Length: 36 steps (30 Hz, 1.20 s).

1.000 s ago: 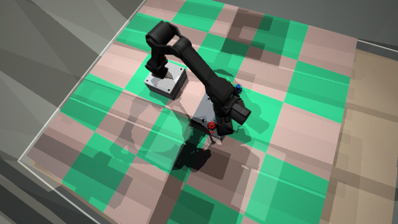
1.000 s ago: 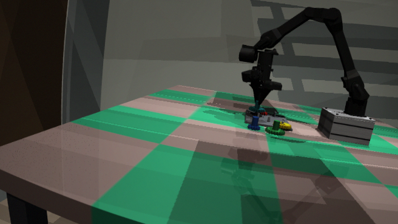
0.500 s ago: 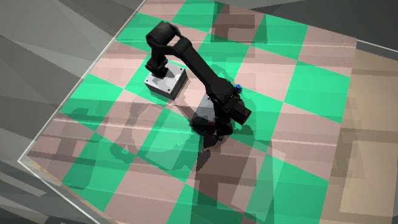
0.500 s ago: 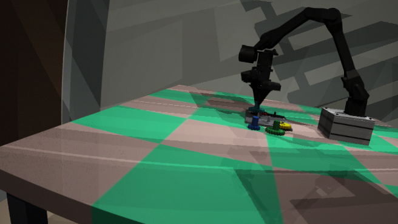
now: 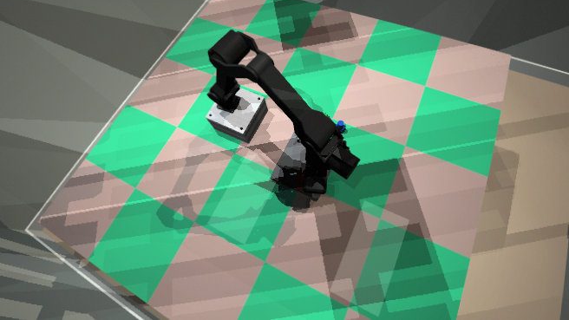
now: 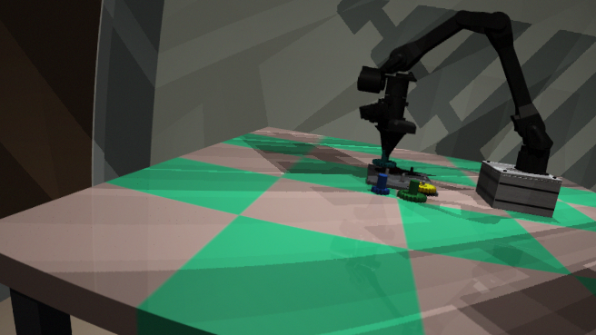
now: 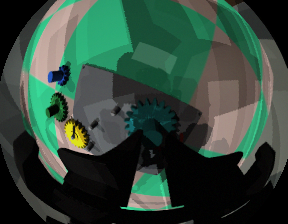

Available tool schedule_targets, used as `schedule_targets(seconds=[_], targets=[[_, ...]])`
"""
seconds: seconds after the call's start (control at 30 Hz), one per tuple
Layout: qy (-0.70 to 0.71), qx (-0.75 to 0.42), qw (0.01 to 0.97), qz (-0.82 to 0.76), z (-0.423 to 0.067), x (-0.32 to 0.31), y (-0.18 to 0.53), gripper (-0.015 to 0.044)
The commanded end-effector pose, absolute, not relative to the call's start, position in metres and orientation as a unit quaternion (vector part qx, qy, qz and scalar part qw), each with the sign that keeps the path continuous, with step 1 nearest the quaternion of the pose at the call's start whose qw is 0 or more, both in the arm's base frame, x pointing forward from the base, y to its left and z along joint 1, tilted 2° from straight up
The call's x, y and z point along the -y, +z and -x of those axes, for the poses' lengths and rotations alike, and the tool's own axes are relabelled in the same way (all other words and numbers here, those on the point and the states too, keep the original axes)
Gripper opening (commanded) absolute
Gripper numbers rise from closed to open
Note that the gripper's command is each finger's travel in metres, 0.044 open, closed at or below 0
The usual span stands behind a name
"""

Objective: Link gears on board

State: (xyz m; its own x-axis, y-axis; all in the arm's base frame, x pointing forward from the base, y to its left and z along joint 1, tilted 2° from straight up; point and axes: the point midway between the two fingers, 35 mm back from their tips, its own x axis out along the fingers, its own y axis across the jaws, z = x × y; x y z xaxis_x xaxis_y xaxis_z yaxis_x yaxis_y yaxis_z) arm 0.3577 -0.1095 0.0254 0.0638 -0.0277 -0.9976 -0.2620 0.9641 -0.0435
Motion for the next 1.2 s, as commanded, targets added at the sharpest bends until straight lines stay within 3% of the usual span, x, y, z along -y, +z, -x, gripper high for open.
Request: schedule_targets(seconds=[0.0, 0.63, 1.17], targets=[[0.086, -0.68, 0.72, 0.111, -0.358, 0.109, 0.023, 0.0], [0.18, -0.661, 0.697, 0.211, -0.358, 0.11, 0.013, 0.0], [0.109, -0.676, 0.716, 0.135, -0.356, 0.109, 0.013, 0.0]])
